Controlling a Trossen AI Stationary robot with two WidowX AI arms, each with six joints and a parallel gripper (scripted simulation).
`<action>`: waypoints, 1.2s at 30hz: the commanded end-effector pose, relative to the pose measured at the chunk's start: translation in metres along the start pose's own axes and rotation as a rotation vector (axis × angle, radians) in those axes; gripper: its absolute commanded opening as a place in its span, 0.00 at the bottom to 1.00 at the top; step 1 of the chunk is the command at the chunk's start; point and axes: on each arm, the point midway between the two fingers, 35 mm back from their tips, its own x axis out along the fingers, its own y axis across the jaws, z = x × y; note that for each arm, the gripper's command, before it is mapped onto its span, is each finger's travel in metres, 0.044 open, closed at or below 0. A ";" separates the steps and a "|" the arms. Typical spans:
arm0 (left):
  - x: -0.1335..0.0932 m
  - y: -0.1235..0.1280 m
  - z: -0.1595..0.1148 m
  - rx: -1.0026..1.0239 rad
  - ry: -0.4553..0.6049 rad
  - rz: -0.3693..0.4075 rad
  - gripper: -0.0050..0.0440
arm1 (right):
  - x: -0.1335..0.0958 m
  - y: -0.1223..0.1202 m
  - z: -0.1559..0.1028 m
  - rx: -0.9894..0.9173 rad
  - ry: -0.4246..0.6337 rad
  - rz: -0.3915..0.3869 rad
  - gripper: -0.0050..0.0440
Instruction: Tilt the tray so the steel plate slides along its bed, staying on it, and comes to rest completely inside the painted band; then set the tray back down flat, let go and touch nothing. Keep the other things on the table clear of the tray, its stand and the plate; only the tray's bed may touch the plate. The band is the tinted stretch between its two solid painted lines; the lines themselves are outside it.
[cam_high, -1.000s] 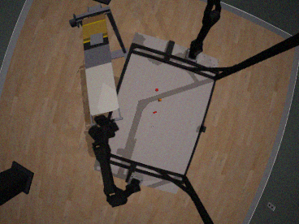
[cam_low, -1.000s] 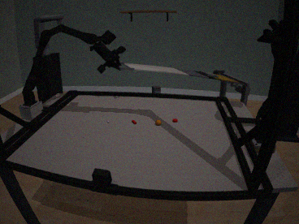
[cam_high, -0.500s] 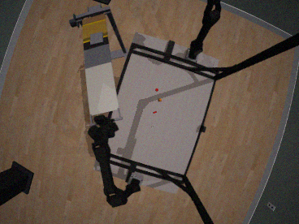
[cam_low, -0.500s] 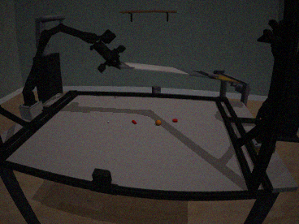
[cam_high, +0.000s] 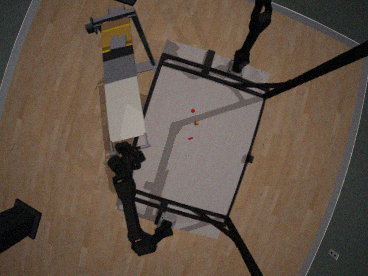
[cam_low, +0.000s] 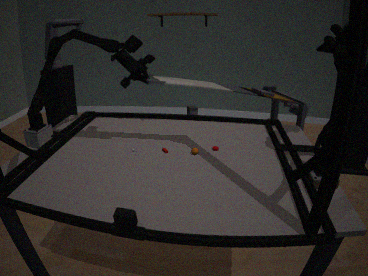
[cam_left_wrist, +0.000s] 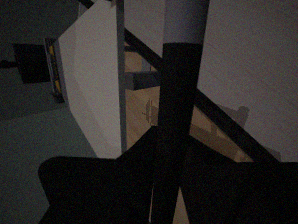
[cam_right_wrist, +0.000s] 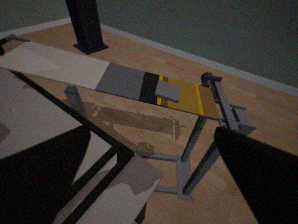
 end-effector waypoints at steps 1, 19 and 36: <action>-0.016 0.021 -0.001 0.000 0.003 0.064 0.10 | 0.000 0.000 0.000 -0.001 -0.001 0.002 1.00; -0.013 0.016 -0.001 0.000 0.003 0.070 0.10 | 0.000 0.000 0.000 -0.001 -0.001 0.002 1.00; 0.045 -0.054 -0.001 0.000 0.003 -0.071 0.10 | 0.000 0.000 0.000 -0.001 -0.001 0.002 1.00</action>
